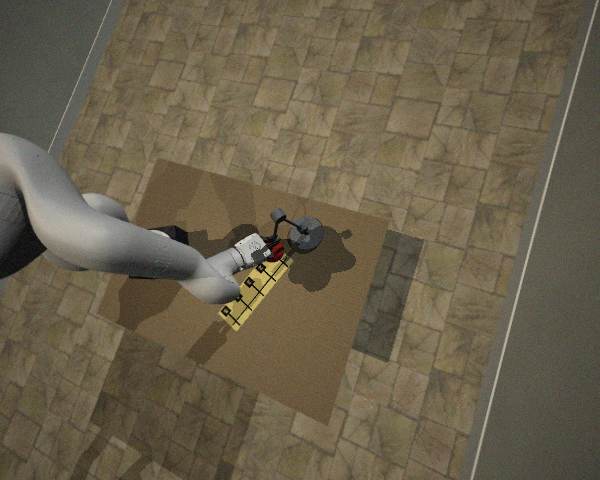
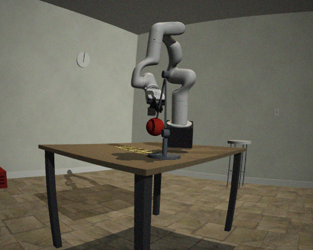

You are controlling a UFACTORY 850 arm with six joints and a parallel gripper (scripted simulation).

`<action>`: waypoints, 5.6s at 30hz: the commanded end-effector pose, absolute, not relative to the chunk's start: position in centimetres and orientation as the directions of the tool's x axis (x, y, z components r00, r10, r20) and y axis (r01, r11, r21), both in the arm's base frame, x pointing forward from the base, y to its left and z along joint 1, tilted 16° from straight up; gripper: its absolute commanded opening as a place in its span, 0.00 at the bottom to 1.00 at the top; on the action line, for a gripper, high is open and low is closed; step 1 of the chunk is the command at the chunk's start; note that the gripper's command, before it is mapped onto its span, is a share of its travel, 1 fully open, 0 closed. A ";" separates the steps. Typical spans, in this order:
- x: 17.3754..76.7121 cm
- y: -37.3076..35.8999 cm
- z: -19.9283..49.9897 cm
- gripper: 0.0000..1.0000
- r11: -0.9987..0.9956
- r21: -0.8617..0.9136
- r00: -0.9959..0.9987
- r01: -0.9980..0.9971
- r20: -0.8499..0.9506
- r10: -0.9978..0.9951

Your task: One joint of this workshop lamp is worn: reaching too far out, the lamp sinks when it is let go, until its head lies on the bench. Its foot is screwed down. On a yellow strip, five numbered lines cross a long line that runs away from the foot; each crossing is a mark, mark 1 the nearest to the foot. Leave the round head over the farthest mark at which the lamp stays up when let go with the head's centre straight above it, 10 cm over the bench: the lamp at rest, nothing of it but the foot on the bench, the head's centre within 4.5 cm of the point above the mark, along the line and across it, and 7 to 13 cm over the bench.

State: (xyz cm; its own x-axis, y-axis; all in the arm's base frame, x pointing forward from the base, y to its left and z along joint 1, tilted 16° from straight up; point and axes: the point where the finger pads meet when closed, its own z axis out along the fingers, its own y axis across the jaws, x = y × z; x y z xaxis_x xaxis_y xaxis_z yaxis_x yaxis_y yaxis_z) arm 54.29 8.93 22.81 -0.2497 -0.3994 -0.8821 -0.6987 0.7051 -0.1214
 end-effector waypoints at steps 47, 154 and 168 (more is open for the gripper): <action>54.7 3.6 18.3 0.00 0.535 -0.172 -0.137 -0.827 -0.861 -0.489; 52.6 0.7 20.1 1.00 0.535 -0.172 -0.137 -0.827 -0.861 -0.489; 50.0 -2.6 22.4 1.00 0.535 -0.172 -0.137 -0.827 -0.861 -0.489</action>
